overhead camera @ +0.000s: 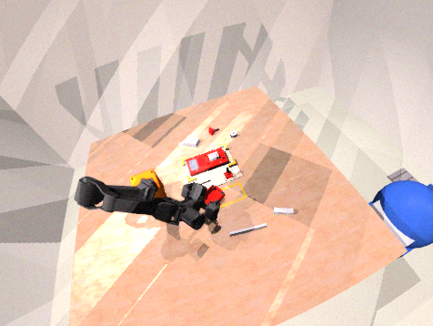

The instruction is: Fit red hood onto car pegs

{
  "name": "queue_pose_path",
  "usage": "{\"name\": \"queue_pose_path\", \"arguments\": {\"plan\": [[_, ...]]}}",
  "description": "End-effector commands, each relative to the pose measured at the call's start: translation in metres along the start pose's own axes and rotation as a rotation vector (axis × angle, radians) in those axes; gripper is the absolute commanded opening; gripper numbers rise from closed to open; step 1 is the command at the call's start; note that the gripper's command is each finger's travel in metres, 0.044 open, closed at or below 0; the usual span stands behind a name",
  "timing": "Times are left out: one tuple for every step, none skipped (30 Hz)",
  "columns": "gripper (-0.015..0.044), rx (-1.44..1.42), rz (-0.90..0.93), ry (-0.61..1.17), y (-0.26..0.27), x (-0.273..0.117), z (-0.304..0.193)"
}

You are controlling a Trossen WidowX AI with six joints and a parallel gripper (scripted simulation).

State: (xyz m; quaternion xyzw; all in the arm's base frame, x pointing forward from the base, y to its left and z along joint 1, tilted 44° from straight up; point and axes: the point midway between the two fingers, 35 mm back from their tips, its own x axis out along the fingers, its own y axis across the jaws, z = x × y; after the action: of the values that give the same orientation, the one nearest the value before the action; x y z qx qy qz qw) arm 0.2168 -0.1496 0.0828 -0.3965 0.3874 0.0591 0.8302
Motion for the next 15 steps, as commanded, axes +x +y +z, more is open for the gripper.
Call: {"name": "queue_pose_path", "arguments": {"plan": [[0.0000,-0.001,-0.008,-0.003,-0.003,-0.006,0.010],[0.0000,-0.001,-0.008,-0.003,-0.003,-0.008,0.012],[0.0000,0.000,-0.008,-0.003,-0.003,-0.009,0.014],[0.0000,0.000,-0.008,-0.003,-0.003,-0.011,0.016],[0.0000,0.000,-0.008,-0.004,-0.003,-0.013,0.019],[0.0000,0.000,-0.008,-0.004,-0.003,-0.014,0.021],[0.0000,0.000,-0.008,-0.004,-0.003,-0.016,0.023],[0.0000,0.000,-0.008,-0.005,-0.003,-0.017,0.025],[0.0000,0.001,-0.008,-0.005,-0.003,-0.019,0.027],[0.0000,0.001,-0.008,-0.005,-0.002,-0.021,0.029],[0.0000,0.001,-0.009,-0.006,-0.002,-0.023,0.031],[0.0000,0.001,-0.009,-0.006,-0.002,-0.024,0.033],[0.0000,0.002,-0.009,-0.007,-0.002,-0.026,0.035],[0.0000,0.002,-0.009,-0.007,-0.001,-0.028,0.037],[0.0000,0.002,-0.010,-0.008,-0.001,-0.030,0.039]]}}
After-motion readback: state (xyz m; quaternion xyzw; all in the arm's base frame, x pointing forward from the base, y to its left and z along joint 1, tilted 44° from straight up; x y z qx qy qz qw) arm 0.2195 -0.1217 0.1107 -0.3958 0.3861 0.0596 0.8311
